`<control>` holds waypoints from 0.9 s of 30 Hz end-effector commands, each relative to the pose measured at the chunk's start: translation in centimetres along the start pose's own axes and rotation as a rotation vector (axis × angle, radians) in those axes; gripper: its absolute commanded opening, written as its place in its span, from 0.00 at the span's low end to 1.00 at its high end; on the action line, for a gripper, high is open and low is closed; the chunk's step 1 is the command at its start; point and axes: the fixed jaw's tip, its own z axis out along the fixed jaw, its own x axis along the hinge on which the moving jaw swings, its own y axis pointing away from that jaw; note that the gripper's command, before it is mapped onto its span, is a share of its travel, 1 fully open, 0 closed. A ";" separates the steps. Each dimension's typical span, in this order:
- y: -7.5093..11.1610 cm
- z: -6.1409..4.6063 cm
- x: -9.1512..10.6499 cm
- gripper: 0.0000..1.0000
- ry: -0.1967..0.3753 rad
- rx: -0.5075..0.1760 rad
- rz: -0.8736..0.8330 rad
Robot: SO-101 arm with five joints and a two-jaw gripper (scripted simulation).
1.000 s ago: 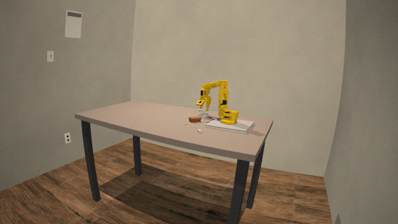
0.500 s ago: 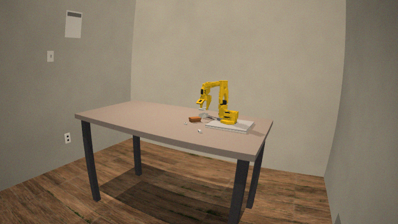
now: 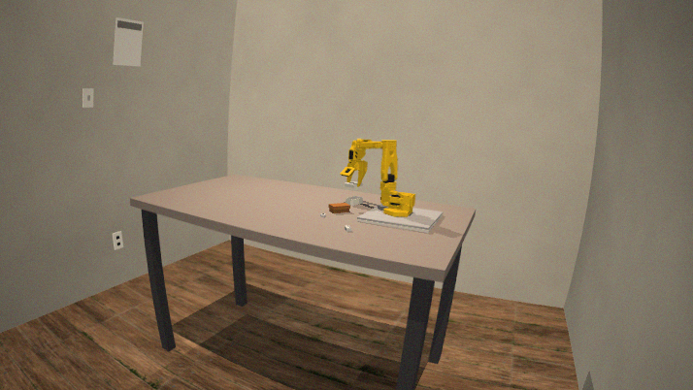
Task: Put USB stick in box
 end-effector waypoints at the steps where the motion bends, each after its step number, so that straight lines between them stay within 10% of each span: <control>1: 0.0 0.1 0.1 0.23 -0.005 -0.015 -0.001; 27: 0.3 0.7 0.0 0.23 -0.005 -0.015 -0.001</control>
